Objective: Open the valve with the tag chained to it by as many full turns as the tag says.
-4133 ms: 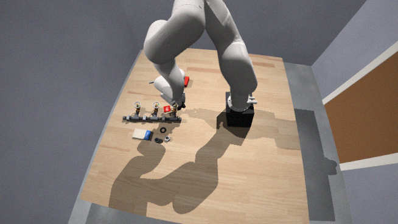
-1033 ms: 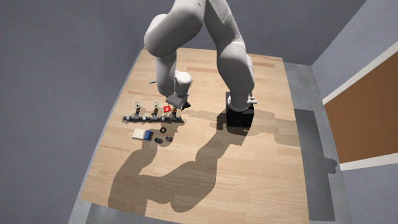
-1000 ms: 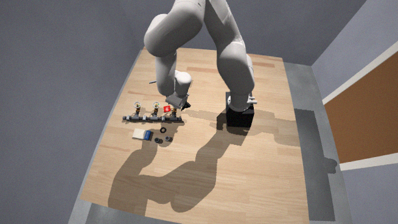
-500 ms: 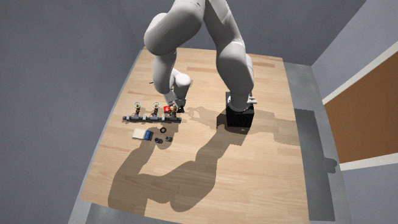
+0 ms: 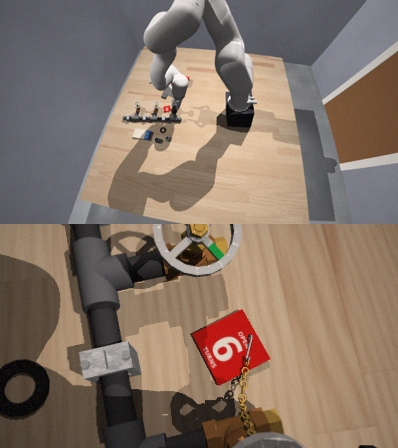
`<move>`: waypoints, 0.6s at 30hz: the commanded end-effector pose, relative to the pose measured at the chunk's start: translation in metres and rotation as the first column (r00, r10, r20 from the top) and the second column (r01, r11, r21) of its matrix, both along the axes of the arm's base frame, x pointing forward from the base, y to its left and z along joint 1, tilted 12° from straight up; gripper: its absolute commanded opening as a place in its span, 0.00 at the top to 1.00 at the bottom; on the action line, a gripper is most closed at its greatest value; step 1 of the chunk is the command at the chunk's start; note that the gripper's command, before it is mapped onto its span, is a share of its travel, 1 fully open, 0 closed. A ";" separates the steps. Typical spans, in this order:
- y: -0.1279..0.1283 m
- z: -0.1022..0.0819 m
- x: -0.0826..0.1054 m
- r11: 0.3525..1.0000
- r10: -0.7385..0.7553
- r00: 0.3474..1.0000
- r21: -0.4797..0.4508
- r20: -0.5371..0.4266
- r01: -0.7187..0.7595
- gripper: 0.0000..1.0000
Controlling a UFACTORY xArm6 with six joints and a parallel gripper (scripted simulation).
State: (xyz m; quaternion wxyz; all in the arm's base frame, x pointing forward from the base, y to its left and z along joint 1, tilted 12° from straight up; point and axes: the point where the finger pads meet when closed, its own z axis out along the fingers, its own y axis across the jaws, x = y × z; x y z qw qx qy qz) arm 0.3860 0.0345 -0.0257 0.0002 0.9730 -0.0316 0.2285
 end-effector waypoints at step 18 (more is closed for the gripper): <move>0.000 0.001 0.001 0.535 -0.740 0.638 0.388 -0.212 0.750 0.00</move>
